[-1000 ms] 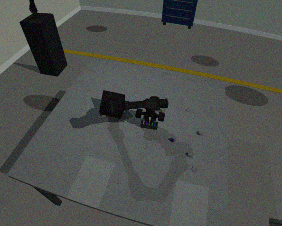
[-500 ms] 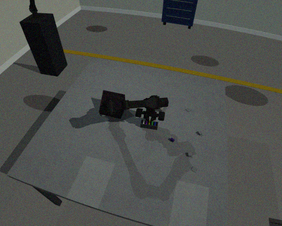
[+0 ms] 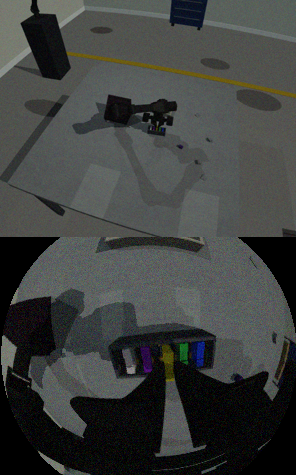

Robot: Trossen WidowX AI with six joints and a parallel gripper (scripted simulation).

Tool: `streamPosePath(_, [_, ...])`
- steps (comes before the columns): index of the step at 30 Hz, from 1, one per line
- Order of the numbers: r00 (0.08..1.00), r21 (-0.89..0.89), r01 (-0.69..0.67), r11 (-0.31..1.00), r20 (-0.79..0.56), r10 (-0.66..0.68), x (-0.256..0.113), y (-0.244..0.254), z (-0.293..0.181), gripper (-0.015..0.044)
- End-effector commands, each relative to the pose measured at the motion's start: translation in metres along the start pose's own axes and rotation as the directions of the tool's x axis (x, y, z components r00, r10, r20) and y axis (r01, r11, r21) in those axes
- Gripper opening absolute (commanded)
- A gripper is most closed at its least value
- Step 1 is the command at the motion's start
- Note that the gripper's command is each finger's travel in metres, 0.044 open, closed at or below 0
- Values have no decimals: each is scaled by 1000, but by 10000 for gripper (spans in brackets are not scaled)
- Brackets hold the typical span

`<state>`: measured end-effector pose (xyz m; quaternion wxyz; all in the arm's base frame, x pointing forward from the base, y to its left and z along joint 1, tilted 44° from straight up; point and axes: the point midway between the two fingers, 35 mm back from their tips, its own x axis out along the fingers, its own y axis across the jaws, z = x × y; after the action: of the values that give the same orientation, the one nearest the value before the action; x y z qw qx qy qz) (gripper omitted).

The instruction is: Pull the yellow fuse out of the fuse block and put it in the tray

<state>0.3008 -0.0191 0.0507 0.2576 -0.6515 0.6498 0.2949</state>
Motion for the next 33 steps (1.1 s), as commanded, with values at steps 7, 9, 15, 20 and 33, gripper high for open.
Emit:
streamPosePath(7, [1000,3,-2,1000,3,2,-5,0,0,0])
streamPosePath(9, [1000,3,-2,1000,3,2,-6,0,0,0])
streamPosePath(15, [1000,3,-2,1000,3,2,-9,1,0,0])
streamPosePath(20, [1000,3,-3,1000,2,3,-12,1,0,0])
streamPosePath(33, [1000,2,-3,1000,2,3,-18,1,0,0])
